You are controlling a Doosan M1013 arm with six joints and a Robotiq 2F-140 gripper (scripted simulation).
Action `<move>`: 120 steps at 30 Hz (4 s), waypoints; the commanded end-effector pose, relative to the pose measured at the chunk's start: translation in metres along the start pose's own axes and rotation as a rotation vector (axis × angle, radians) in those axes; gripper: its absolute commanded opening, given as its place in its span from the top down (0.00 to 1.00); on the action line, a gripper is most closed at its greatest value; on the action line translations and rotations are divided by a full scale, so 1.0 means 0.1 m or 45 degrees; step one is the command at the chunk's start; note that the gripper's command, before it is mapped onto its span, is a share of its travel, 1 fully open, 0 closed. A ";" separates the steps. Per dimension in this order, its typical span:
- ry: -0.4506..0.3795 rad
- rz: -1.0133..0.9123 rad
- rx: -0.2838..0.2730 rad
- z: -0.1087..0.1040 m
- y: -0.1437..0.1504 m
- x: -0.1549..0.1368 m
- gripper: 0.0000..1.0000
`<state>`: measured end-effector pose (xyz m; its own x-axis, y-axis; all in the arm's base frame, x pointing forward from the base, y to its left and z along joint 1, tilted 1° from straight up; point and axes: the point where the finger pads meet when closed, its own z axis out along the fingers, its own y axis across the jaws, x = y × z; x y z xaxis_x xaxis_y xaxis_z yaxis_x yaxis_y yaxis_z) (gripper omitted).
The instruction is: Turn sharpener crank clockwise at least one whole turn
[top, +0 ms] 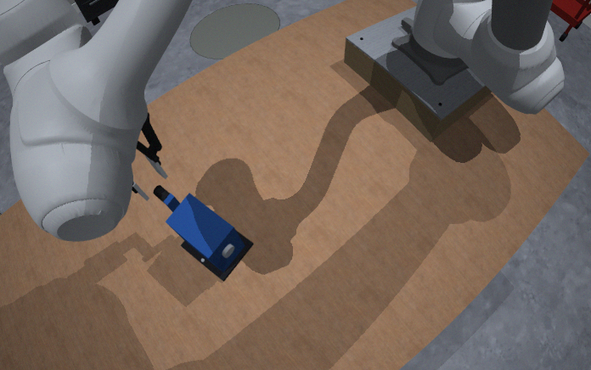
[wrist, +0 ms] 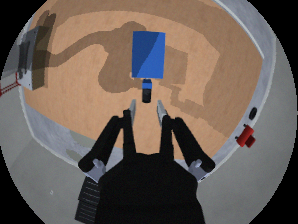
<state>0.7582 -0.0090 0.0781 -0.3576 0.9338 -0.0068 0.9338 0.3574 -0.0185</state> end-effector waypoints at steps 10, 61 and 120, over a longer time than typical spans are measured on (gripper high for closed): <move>0.000 0.000 0.000 0.00 0.00 0.00 0.68; 0.000 0.000 0.000 0.36 0.00 0.00 0.68; 0.000 0.000 0.000 0.41 0.00 0.00 1.00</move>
<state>0.7576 -0.0095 0.0368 -0.3576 0.9338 -0.0068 0.9338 0.3574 -0.0185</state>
